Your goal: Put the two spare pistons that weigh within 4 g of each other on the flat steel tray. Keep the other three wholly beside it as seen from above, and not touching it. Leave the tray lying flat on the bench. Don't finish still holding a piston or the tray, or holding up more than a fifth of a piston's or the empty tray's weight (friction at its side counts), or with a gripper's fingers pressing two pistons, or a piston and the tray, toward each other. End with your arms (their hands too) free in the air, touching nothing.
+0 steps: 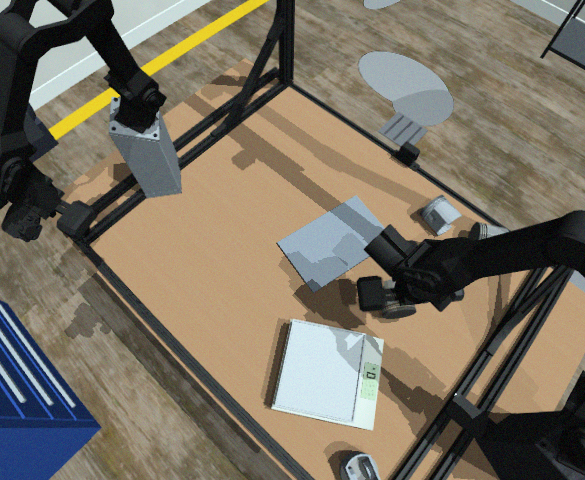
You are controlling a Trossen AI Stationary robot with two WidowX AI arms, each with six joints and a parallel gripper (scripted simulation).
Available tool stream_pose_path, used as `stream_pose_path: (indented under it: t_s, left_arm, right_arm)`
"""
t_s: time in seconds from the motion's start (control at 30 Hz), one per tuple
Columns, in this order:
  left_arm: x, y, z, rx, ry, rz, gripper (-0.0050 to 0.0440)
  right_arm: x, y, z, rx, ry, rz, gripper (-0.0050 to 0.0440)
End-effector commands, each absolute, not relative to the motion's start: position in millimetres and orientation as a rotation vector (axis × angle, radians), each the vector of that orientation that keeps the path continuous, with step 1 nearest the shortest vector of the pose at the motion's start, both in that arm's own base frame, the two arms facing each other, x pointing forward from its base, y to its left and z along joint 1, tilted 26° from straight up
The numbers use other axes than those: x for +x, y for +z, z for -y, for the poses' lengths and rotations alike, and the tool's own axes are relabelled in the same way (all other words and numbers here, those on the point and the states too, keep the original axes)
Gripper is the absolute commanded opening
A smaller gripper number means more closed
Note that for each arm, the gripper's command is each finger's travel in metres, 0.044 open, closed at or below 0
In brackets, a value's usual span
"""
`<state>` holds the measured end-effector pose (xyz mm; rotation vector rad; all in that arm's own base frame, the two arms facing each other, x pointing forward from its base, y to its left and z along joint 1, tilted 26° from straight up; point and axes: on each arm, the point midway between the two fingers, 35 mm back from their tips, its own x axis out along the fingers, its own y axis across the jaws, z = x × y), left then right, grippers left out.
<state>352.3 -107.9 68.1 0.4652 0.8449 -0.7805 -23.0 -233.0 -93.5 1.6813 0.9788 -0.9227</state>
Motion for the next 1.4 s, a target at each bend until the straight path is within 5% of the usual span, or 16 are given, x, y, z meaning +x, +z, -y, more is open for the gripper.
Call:
stream_pose_path:
  t_s: [0.0, 1.37]
  left_arm:
    - [352, 61, 109, 0.461, -0.781, -0.86, 0.0378]
    - [378, 10, 134, 0.461, -0.781, -0.86, 0.0378]
  right_arm:
    - [-23, -93, 233, 1.682, -0.92, -0.978, 0.044]
    - [-23, -93, 233, 1.682, -0.92, -0.978, 0.044]
